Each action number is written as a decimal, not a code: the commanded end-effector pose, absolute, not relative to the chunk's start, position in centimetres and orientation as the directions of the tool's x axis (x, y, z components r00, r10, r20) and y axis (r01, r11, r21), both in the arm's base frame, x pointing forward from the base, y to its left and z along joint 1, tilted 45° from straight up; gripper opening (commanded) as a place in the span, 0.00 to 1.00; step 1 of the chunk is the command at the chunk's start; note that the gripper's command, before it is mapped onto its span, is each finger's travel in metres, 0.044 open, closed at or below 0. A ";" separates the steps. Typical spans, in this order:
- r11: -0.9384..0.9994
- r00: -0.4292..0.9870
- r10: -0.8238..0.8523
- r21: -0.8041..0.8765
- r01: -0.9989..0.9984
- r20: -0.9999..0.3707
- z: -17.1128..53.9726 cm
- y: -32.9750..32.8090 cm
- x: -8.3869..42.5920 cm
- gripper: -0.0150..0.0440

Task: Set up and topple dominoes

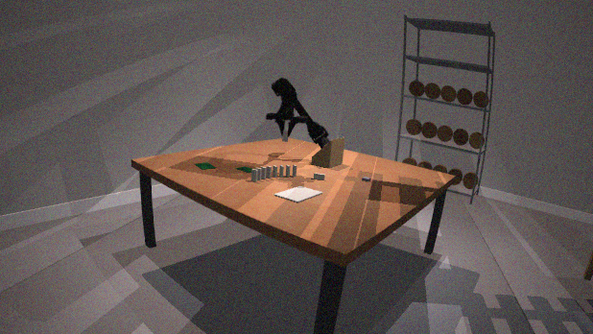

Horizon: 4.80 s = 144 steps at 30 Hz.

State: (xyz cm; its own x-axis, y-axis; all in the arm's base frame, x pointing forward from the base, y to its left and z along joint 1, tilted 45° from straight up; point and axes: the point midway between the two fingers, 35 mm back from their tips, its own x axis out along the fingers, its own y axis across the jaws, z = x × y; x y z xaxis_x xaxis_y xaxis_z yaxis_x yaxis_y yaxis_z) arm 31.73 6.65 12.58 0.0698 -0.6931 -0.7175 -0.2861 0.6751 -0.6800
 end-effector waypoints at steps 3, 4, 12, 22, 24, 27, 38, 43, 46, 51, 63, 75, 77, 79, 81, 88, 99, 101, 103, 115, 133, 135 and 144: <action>0.718 0.061 -0.692 -0.677 0.161 -0.719 8.4 11.0 32.5 0.44; 0.709 0.061 -0.692 -0.663 0.240 -0.719 7.7 11.7 32.6 0.44; 0.644 0.061 -0.694 -0.580 0.499 -0.717 5.2 14.0 32.6 0.44; 0.644 0.061 -0.694 -0.580 0.499 -0.717 5.2 14.0 32.6 0.44; 0.645 0.062 -0.693 -0.580 0.499 -0.718 4.6 13.6 32.8 0.44; 0.646 0.062 -0.692 -0.578 0.498 -0.719 3.5 12.6 33.1 0.44; 0.646 0.064 -0.692 -0.577 0.499 -0.719 -0.5 8.9 33.8 0.44; 0.645 0.064 -0.693 -0.579 0.499 -0.718 -2.2 7.2 33.8 0.44; 0.643 0.063 -0.695 -0.580 0.500 -0.716 -3.1 6.1 33.7 0.44; 0.641 0.063 -0.697 -0.582 0.500 -0.714 -4.2 4.8 33.4 0.44; 0.641 0.063 -0.697 -0.582 0.500 -0.714 -4.2 4.8 33.4 0.48; 0.641 0.063 -0.697 -0.582 0.500 -0.714 -4.2 4.8 33.4 1.00; 0.641 0.063 -0.697 -0.582 0.500 -0.714 -4.2 4.8 33.4 1.00; 0.642 0.063 -0.696 -0.581 0.500 -0.716 -3.6 5.5 33.6 1.00; 0.645 0.063 -0.692 -0.577 0.500 -0.719 -1.9 7.5 33.8 1.00; 0.644 0.058 -0.691 -0.577 0.502 -0.721 5.0 13.9 32.6 1.00; 0.509 0.061 -0.692 -0.427 0.747 -0.720 -0.1 14.2 32.6 1.00; 0.406 0.062 -0.692 -0.317 0.857 -0.719 -3.1 14.1 32.3 1.00; 0.334 0.063 -0.693 -0.242 0.911 -0.719 -4.9 14.0 32.0 1.00; 0.325 0.063 -0.692 -0.232 0.917 -0.719 -6.2 13.1 32.2 1.00; 0.324 0.064 -0.695 -0.233 0.917 -0.716 -10.7 8.5 32.5 1.00; 0.324 0.064 -0.695 -0.233 0.917 -0.716 -10.8 8.3 32.5 1.00; 0.324 0.064 -0.695 -0.233 0.917 -0.716 -10.9 8.3 32.5 0.82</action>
State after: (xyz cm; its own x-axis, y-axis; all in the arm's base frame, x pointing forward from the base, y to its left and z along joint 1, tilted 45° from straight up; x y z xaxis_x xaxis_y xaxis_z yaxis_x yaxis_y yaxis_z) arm 32.46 8.43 -10.83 0.0605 -0.6921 -0.7193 0.9190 0.3199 -0.2305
